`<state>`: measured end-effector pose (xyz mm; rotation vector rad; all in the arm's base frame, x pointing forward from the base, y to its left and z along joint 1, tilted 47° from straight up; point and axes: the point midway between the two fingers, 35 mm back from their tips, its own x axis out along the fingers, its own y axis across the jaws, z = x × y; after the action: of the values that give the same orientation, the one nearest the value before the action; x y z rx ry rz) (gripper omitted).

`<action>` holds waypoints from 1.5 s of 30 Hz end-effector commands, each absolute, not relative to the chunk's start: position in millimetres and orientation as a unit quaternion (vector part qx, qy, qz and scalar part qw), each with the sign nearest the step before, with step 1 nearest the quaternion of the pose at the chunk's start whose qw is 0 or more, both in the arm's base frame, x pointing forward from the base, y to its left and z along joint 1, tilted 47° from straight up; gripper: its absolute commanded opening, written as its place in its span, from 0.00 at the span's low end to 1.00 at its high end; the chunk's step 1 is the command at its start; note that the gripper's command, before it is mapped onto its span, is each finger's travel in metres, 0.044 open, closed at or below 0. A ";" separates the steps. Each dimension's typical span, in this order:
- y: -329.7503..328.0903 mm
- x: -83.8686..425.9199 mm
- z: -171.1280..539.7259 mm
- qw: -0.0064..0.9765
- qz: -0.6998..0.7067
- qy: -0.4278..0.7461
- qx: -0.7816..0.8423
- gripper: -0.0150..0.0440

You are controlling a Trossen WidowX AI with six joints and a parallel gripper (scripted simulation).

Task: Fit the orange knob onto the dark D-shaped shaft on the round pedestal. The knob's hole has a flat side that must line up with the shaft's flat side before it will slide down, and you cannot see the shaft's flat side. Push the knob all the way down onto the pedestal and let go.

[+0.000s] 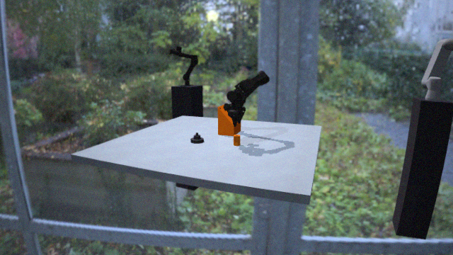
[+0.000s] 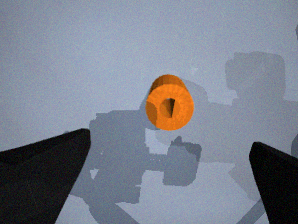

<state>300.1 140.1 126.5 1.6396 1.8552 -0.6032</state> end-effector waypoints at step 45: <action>177.0 296.4 93.7 0.633 0.310 0.662 0.255 1.00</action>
<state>297.8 175.0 98.6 0.5754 1.5076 0.7172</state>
